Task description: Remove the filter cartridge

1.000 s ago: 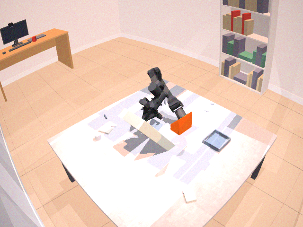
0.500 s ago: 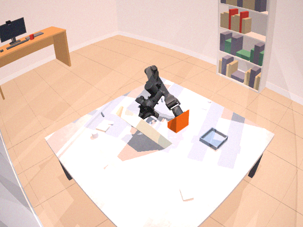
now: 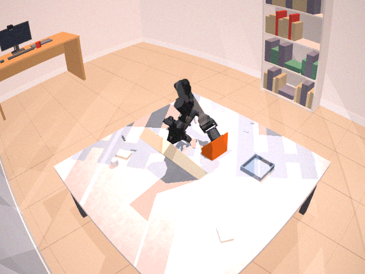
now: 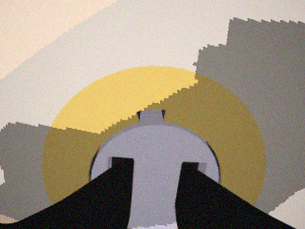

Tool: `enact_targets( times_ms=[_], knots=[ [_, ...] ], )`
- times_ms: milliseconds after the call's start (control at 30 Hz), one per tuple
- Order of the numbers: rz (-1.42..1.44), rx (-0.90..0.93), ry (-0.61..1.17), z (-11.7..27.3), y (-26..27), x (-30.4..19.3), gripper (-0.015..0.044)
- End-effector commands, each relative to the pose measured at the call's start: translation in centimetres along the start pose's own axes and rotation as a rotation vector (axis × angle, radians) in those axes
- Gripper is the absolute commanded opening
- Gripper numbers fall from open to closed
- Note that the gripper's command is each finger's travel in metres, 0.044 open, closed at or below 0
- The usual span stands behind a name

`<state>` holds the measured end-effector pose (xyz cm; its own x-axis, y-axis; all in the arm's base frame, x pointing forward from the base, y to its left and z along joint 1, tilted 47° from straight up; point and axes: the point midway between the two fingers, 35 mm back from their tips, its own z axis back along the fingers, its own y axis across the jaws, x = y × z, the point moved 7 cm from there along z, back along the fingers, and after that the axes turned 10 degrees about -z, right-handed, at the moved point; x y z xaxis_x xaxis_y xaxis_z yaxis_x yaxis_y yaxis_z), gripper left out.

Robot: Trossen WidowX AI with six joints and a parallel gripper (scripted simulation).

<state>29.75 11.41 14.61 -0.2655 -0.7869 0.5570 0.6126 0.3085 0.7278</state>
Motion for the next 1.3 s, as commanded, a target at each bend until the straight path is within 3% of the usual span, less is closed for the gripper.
enact_targets(
  times_ms=[0, 200, 1267],
  knots=[
    [-0.003, 0.001, 0.002, -0.02, 0.04, 0.0, 0.0003],
    [0.064, -0.001, 0.004, -0.18, 0.04, 0.01, 0.0],
    [1.169, -0.001, 0.007, -0.42, 0.03, 0.03, 0.0]
  ],
)
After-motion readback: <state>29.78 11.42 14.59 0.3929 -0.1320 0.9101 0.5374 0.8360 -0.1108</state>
